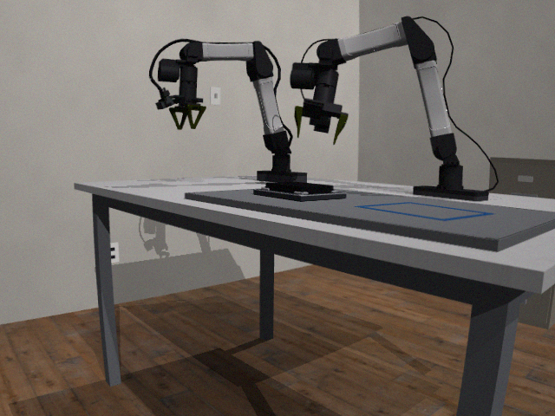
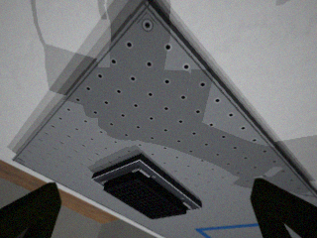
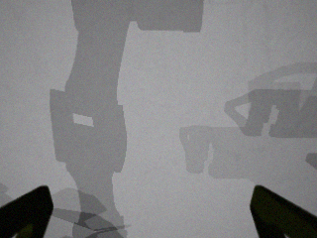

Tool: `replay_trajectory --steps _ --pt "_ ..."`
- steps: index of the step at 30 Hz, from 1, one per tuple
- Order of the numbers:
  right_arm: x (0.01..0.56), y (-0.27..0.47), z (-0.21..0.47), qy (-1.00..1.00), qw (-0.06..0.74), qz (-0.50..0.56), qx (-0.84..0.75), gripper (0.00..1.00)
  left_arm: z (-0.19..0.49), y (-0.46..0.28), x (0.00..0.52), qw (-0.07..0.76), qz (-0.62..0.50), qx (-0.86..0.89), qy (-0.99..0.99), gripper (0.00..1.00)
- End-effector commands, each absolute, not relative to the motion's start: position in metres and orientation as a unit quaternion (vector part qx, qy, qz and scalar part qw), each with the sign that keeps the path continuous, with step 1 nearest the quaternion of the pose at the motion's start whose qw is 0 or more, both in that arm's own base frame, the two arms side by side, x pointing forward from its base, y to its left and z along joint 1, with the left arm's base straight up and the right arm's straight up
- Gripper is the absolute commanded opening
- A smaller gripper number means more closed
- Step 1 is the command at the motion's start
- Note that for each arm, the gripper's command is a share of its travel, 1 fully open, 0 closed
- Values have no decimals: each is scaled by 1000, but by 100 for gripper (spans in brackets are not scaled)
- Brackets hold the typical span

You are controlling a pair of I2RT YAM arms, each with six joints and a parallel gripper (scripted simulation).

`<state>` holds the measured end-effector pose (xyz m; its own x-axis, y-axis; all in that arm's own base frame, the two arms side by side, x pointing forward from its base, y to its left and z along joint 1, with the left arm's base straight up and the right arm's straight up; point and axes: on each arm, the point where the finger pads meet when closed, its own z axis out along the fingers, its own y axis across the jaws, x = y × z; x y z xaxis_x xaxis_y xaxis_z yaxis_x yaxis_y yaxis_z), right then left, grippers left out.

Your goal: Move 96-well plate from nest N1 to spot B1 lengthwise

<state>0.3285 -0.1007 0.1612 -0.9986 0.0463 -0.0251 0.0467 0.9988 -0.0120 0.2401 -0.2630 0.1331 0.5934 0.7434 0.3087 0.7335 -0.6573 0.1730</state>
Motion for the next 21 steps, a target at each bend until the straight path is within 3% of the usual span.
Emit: replay_trajectory --steps 1,10,21 --pt "333 -101 167 999 28 -10 25 100 144 -255 285 37 265 812 518 100" --pt "343 -83 173 998 60 -15 8 100 153 -228 330 87 323 650 683 100" --pt "370 -25 189 989 134 -14 -53 100 147 -205 366 148 306 440 831 100"
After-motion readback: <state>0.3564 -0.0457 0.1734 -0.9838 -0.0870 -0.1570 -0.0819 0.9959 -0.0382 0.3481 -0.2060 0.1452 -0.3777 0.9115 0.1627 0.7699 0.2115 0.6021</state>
